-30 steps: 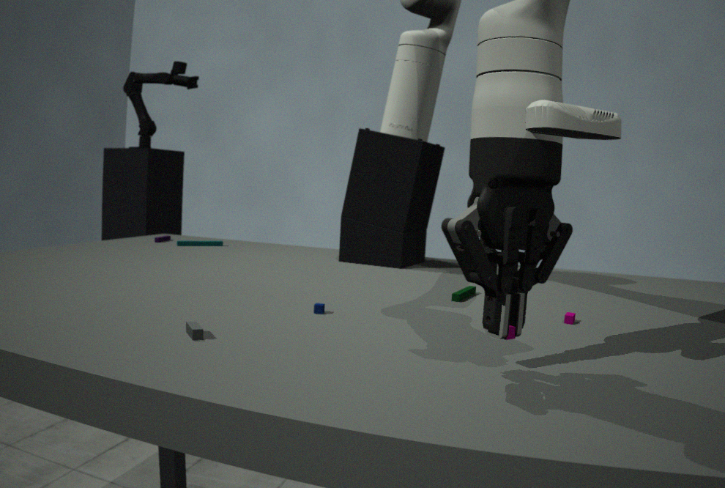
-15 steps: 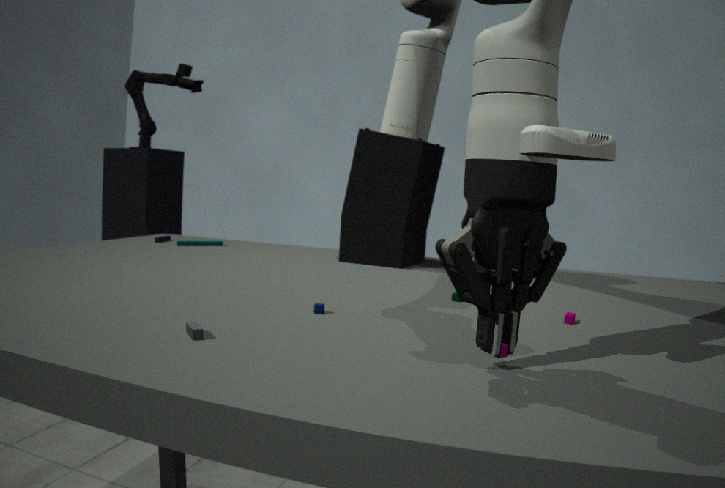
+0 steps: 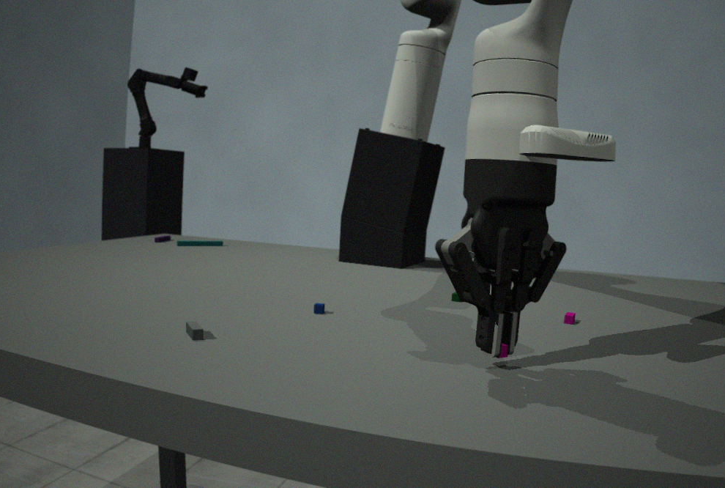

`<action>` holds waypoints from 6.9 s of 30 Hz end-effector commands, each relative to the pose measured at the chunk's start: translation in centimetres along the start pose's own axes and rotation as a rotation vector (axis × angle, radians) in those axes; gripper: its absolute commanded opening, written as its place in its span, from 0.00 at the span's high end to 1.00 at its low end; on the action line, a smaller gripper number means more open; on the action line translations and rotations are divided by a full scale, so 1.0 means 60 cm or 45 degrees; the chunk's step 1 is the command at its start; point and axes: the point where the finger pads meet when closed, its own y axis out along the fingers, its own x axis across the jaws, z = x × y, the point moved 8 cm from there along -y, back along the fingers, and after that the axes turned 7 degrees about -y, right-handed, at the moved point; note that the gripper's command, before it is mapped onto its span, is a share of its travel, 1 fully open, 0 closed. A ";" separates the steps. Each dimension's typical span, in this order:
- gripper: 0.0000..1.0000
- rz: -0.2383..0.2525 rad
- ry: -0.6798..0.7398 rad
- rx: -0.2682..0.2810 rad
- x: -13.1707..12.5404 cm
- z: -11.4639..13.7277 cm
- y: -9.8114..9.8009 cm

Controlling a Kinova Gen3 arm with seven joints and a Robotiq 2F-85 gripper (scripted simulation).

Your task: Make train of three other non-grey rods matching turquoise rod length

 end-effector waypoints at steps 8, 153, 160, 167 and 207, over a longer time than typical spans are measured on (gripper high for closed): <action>0.95 -0.001 0.000 0.003 0.001 0.001 -0.002; 0.00 -0.001 0.000 0.003 0.001 0.001 -0.134; 0.00 -0.002 -0.005 0.003 0.000 0.001 -0.134; 0.00 -0.002 -0.024 0.005 -0.002 0.001 -0.133; 0.00 -0.028 -0.881 0.060 -0.104 -0.004 -0.120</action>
